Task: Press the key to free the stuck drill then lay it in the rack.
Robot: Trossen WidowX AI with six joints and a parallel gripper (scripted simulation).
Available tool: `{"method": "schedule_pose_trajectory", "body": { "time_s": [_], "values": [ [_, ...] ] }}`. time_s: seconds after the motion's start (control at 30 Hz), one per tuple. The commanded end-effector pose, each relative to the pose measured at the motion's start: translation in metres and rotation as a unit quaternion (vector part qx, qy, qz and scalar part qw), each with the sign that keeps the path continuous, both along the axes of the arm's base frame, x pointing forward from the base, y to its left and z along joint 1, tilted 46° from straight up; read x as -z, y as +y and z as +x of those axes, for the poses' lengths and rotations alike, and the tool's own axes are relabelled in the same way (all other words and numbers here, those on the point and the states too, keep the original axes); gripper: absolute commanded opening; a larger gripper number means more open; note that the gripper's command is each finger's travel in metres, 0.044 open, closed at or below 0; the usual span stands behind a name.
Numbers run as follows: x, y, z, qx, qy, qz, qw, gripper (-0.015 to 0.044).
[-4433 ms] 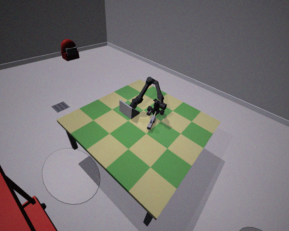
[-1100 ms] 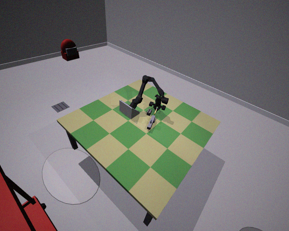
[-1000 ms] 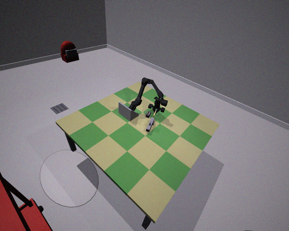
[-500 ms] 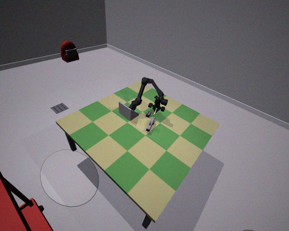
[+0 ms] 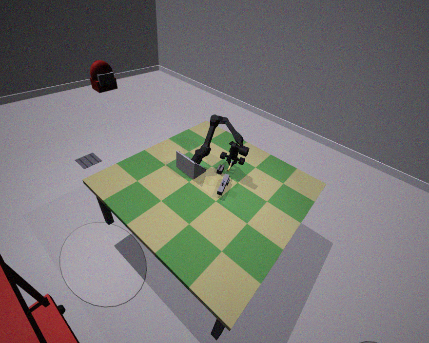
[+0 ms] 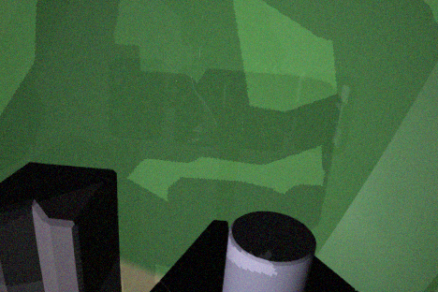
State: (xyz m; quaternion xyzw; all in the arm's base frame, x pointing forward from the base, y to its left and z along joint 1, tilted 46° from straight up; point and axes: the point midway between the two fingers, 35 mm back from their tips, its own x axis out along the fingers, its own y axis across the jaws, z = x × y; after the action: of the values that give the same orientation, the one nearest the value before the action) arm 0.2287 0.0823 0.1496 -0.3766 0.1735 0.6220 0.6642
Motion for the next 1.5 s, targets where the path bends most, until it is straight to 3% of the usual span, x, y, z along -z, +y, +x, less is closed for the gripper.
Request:
{"method": "schedule_pose_trajectory", "body": {
  "time_s": [0.0, 1.47],
  "values": [
    [-0.002, -0.002, 0.0, 0.001, -0.002, 0.001, 1.0, 0.0],
    [-0.011, -0.014, -0.006, 0.001, -0.002, 0.0, 1.0, 0.0]
  ]
}}
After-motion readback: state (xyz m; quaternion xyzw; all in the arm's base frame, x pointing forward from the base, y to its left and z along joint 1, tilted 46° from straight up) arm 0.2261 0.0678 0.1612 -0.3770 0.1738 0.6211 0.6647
